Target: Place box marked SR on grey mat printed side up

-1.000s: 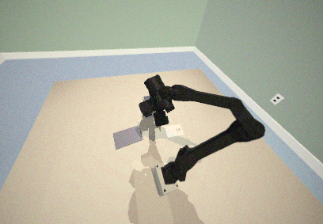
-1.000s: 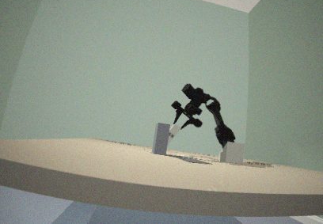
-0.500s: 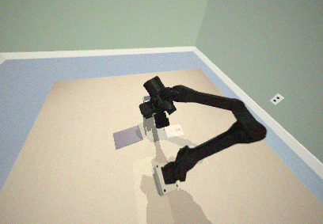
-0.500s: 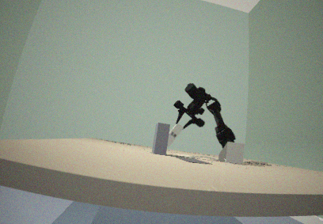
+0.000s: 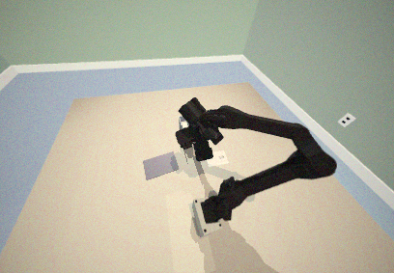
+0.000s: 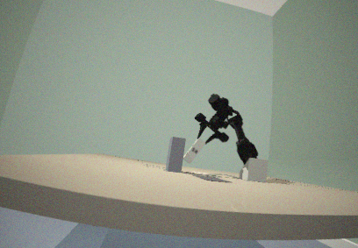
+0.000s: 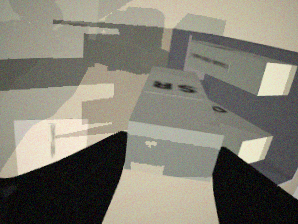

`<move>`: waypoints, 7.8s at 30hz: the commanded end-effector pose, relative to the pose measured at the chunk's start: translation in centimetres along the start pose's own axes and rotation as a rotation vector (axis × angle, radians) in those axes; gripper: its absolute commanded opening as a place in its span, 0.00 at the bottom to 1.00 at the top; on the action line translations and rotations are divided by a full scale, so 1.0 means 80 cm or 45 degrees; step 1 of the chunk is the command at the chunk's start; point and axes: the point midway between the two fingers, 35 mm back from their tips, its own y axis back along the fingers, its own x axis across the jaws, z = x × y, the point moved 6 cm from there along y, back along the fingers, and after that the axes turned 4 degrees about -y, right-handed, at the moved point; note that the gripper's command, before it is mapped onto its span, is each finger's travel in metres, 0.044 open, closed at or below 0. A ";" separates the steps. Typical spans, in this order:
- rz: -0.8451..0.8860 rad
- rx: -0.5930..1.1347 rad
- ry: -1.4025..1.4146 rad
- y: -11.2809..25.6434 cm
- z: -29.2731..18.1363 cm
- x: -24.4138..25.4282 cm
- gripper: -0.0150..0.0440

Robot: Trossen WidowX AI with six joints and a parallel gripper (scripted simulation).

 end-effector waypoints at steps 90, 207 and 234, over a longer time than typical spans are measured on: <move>0.457 0.038 -0.006 -0.060 0.000 -0.041 0.66; 0.678 0.048 -0.016 -0.083 0.002 -0.081 0.53; 0.675 0.047 0.006 -0.068 0.014 -0.085 0.51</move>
